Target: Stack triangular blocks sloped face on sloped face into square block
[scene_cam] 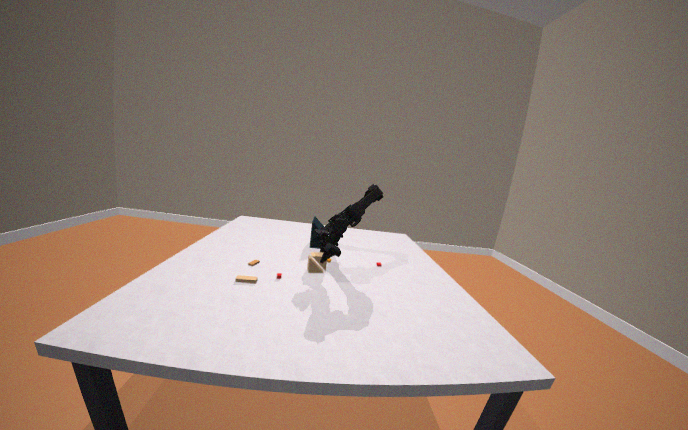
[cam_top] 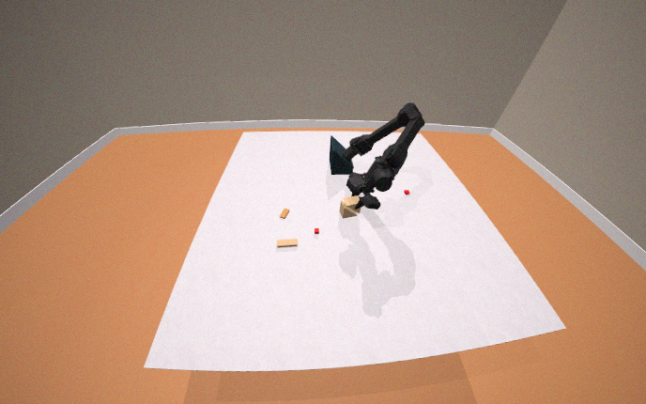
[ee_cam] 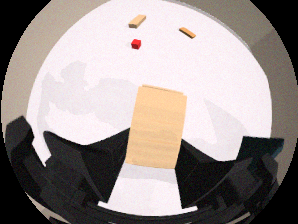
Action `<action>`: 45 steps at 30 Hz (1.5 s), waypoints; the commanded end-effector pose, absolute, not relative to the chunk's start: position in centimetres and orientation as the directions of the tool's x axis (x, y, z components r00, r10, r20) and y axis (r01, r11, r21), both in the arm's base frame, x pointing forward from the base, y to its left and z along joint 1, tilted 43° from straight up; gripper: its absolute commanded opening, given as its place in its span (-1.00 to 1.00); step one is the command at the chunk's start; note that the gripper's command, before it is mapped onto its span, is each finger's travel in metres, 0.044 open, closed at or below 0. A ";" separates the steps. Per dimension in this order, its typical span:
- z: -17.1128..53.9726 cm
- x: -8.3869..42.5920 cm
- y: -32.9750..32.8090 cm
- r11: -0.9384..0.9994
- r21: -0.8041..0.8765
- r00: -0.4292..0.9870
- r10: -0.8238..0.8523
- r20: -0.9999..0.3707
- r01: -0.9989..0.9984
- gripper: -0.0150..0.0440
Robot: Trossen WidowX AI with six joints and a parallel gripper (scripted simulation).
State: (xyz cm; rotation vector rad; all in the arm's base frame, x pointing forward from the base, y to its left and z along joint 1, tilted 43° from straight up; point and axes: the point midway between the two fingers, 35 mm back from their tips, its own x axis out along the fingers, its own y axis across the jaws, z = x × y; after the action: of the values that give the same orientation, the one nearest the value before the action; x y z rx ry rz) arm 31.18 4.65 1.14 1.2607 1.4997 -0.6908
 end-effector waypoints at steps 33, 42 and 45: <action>0.0 31.2 5.0 0.285 0.171 0.059 0.364 -0.929 0.943 -0.49; -0.1 31.2 5.1 0.284 0.171 0.059 0.365 -0.929 0.943 -0.49; -0.1 31.2 5.1 0.284 0.172 0.059 0.365 -0.929 0.943 -0.49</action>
State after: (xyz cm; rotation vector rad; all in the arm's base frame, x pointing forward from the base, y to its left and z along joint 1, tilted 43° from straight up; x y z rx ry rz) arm 31.17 5.01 -0.04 1.2629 1.5034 -0.6925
